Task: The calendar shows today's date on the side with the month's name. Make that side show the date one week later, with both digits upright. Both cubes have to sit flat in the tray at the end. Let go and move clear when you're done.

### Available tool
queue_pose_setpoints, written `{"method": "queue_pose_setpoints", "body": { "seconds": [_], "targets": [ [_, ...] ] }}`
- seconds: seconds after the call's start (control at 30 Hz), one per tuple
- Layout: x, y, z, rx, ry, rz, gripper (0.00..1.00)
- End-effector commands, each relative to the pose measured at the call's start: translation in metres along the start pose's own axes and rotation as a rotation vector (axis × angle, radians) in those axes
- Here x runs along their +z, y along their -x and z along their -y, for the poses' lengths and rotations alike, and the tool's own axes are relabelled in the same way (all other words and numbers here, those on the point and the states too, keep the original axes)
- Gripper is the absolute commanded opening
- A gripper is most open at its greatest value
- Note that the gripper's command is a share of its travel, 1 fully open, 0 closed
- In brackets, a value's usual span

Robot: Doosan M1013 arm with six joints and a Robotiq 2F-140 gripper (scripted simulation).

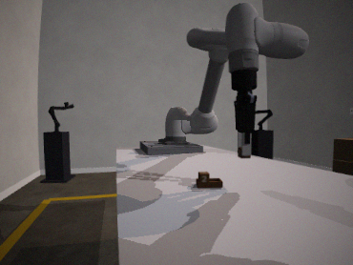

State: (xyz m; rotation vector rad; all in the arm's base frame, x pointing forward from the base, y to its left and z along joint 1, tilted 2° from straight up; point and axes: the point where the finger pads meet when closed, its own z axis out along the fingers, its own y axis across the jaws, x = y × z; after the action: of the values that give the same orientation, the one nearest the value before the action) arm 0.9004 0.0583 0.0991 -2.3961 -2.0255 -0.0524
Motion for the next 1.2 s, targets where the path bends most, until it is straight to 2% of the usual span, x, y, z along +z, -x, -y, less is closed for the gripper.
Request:
{"method": "queue_pose_setpoints", "body": {
  "seconds": [0.0, 0.4, 0.7, 1.17],
  "targets": [
    [0.009, 0.000, 0.000, 0.000, 0.000, 0.000, 0.24],
    [0.064, 0.000, -0.001, 0.000, 0.000, 0.000, 0.24],
    [0.078, 0.000, -0.001, 0.000, 0.000, 0.000, 0.24],
    [0.079, 0.000, -0.001, 0.000, 0.000, 0.000, 0.24]
  ]
}}
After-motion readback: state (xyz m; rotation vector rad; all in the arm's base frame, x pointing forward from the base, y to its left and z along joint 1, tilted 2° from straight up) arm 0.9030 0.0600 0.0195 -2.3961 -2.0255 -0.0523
